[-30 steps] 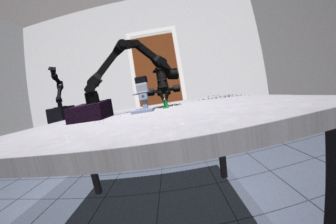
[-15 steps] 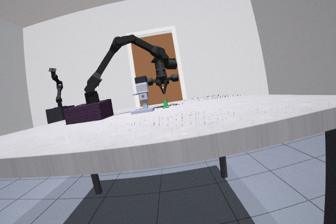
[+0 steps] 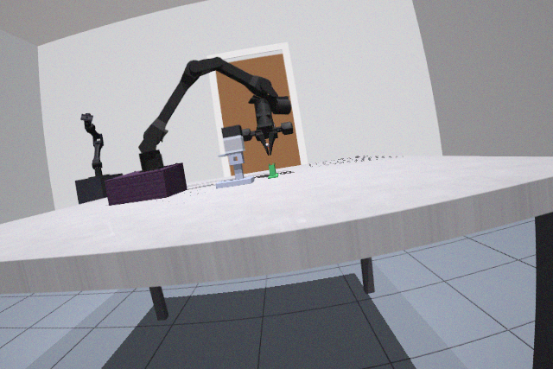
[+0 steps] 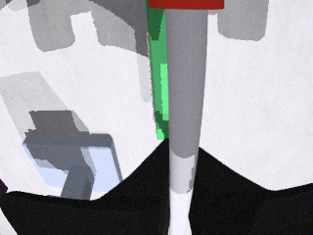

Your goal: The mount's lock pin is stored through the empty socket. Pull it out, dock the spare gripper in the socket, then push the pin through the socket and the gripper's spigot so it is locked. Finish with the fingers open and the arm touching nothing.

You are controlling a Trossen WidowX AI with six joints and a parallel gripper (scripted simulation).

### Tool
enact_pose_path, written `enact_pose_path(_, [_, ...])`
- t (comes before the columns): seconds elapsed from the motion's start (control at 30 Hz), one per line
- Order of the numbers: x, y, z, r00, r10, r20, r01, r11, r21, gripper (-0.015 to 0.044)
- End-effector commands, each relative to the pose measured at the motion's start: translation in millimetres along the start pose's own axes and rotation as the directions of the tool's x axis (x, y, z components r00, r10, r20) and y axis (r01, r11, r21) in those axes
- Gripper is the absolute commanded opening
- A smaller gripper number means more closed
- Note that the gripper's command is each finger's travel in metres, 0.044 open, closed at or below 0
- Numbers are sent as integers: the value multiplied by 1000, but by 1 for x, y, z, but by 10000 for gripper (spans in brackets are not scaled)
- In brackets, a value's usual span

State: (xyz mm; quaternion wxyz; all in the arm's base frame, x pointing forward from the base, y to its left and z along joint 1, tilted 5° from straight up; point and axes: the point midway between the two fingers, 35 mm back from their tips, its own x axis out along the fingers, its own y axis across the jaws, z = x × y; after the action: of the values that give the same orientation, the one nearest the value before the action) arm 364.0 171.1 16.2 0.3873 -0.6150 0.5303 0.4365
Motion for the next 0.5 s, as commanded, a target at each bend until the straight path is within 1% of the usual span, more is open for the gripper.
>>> enact_pose_path(0.0, [-3,8,2,1000,-1,2,1,1000,0,0])
enact_pose_path(0.47, [-16,50,7,1000,5,6,-5,1000,7,0])
